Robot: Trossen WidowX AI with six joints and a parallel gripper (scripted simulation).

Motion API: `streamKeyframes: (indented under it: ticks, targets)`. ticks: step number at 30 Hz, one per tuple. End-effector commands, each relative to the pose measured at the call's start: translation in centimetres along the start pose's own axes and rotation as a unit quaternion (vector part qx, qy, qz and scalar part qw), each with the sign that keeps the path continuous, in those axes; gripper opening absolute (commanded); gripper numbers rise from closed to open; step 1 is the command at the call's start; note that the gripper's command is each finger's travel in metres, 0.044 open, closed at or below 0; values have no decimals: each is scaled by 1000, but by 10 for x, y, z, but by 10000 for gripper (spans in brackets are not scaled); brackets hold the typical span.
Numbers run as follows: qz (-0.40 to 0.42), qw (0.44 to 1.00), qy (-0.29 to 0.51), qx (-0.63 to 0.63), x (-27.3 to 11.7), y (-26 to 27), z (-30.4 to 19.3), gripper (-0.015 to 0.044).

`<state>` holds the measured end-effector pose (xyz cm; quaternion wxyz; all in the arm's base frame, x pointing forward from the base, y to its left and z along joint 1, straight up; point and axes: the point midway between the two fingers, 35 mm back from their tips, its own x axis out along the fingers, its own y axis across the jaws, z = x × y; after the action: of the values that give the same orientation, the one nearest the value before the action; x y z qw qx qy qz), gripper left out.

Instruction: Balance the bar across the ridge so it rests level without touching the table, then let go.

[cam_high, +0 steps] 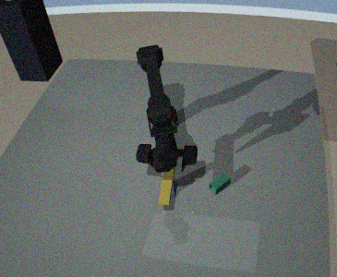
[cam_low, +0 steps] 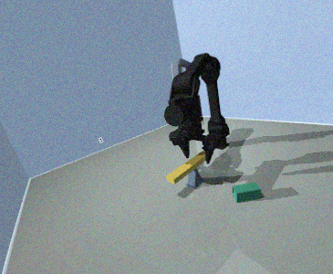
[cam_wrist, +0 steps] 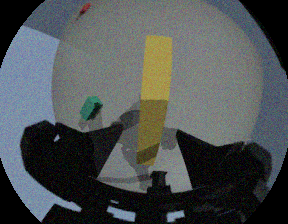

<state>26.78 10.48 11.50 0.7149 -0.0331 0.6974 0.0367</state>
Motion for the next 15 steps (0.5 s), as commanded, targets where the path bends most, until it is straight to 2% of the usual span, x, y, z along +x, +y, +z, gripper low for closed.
streamKeyframes:
  ticks: [1, 8, 15]
  targets:
    - [0, 1000, 0, 0, -15, 1, 2, 440]
    - [0, 1000, 0, 0, -92, 0, 1, 440]
    - [0, 1000, 0, 0, -99, 0, 0, 440]
